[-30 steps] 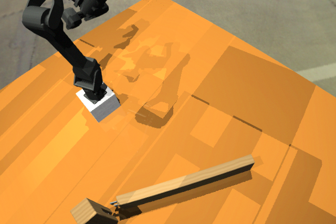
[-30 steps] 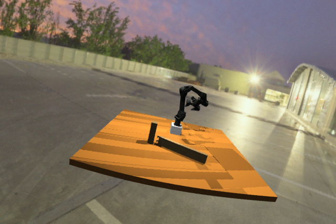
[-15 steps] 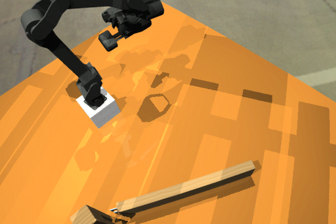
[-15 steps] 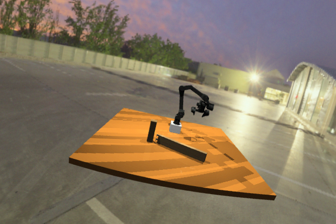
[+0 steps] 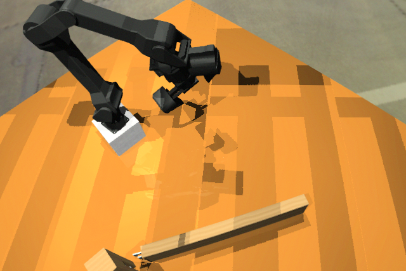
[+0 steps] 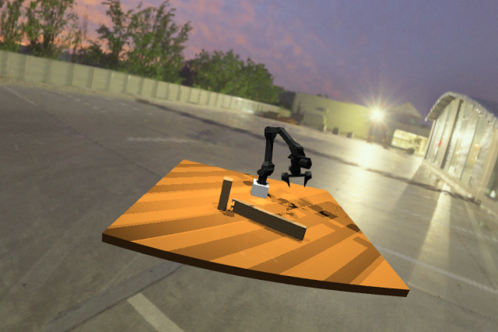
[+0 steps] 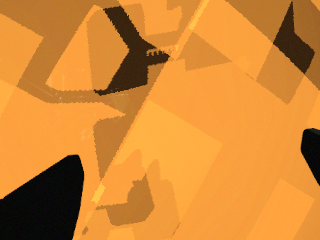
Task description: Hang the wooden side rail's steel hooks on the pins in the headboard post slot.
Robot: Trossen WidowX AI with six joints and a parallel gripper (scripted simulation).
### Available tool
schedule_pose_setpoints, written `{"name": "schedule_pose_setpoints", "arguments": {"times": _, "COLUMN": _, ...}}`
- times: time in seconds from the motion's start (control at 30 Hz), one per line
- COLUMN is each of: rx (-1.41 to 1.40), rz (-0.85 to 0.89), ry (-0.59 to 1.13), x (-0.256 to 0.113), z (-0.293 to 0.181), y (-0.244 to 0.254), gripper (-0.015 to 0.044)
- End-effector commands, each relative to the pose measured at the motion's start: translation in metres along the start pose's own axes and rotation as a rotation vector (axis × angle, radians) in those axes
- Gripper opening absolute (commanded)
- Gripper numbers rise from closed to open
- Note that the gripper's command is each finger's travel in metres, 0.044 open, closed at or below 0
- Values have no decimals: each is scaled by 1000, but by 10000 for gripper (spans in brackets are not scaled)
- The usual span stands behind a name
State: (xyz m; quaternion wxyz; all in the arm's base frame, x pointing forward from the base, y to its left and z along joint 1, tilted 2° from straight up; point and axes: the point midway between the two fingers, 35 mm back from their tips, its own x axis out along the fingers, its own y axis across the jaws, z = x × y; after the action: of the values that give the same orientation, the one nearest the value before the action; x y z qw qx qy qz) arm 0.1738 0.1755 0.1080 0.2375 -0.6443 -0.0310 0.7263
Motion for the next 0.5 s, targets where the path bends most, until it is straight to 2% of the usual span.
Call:
{"name": "schedule_pose_setpoints", "arguments": {"times": 0.0, "rx": 6, "rz": -13, "ry": 162, "x": -13, "z": -54, "y": 26, "gripper": 440}}
{"name": "schedule_pose_setpoints", "arguments": {"times": 0.23, "rx": 45, "rz": 52, "ry": 427, "x": -46, "z": -129, "y": 96, "gripper": 440}}
{"name": "schedule_pose_setpoints", "arguments": {"times": 0.47, "rx": 115, "rz": 223, "ry": 642, "x": -88, "z": -170, "y": 193, "gripper": 440}}
